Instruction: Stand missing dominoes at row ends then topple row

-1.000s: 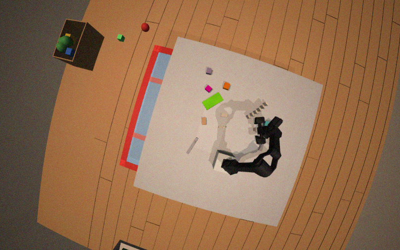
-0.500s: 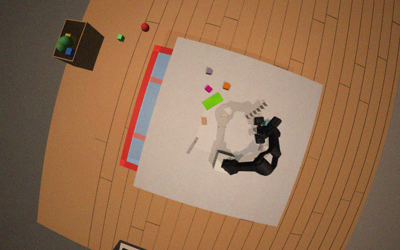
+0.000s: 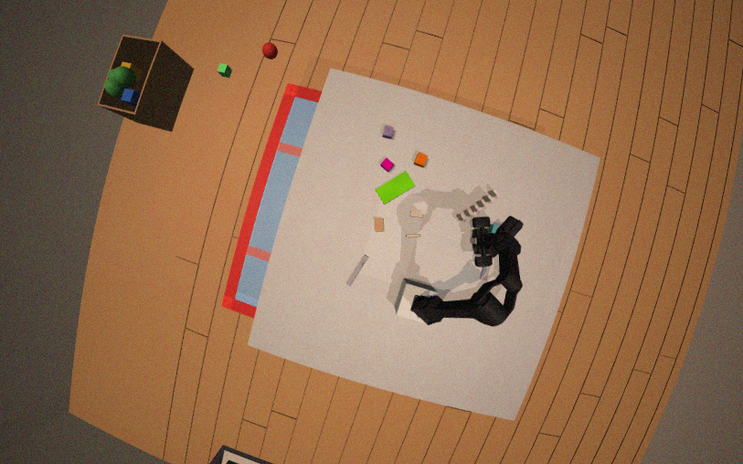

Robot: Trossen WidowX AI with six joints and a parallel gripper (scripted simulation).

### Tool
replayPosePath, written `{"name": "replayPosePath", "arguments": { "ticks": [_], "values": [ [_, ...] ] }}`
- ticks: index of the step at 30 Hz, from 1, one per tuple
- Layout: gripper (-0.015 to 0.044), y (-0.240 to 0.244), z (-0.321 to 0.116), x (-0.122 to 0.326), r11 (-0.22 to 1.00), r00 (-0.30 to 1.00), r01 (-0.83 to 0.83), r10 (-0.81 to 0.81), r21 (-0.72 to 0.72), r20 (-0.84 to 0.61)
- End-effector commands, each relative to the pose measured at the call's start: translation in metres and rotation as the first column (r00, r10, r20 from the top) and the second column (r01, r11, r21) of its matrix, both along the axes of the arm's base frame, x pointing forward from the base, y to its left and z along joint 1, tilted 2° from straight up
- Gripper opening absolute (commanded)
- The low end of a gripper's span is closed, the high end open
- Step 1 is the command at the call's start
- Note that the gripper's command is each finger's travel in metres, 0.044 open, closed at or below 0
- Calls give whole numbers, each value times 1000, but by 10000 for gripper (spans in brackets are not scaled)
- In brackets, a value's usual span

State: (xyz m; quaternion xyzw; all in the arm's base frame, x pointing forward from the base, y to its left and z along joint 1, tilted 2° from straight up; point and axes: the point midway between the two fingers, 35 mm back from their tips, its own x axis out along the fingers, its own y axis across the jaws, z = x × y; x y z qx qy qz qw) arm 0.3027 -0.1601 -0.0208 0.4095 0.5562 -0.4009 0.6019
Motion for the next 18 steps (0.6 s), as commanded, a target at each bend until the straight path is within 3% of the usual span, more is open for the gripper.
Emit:
{"name": "replayPosePath", "arguments": {
  "ticks": [1, 4, 11, 18],
  "values": [
    [107, -1, 0, 0, 1000, 1000, 4, -4, -5, -2],
    [107, -2, 23, 3, 1000, 1000, 3, -3, -5, -1],
    [107, 4, 133, -7, 1000, 1000, 0, 0, 0, 1],
    [107, 13, 136, -1, 999, 999, -45, 45, -3, -1]
  ]
}}
